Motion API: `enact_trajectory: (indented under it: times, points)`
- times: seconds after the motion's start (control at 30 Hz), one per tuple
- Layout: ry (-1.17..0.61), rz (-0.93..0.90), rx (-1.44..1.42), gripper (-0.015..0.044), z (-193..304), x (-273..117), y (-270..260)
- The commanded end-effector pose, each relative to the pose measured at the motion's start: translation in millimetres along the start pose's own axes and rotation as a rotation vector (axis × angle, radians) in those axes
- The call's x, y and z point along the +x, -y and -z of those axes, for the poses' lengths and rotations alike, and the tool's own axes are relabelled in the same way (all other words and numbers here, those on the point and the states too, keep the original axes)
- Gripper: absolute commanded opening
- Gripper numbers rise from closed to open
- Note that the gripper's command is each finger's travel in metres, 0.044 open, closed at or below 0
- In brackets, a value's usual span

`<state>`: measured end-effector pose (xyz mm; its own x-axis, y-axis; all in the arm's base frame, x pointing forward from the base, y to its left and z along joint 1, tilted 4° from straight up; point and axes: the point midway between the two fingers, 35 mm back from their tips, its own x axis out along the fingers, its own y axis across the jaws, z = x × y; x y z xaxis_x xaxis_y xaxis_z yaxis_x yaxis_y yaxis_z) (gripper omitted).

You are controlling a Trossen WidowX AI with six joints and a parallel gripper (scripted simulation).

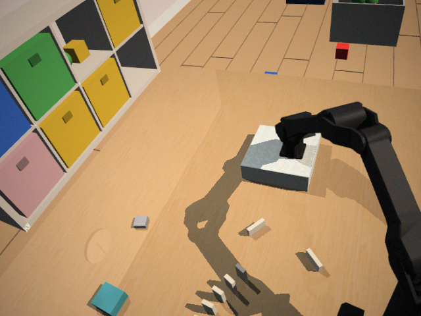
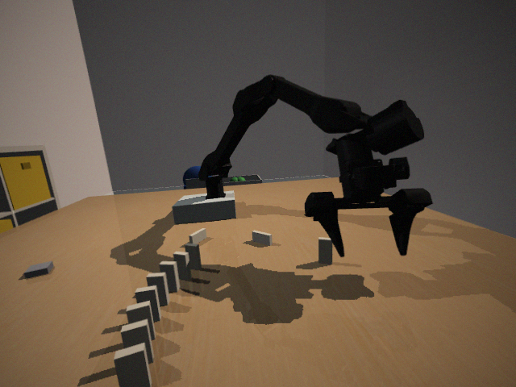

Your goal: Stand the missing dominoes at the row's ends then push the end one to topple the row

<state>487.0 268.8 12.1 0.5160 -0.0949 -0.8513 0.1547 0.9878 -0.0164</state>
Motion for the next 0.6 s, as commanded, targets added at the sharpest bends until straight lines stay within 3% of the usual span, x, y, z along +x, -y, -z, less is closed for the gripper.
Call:
enact_trajectory:
  times: [0.0,0.13,0.57]
  points:
    - [-0.471,0.042,0.23,0.044,15.6,-59.5,42.0]
    - [-0.573,0.076,0.276,0.044,22.8,-78.3,53.1]
    - [-0.578,0.078,0.278,0.044,23.5,-78.5,53.6]
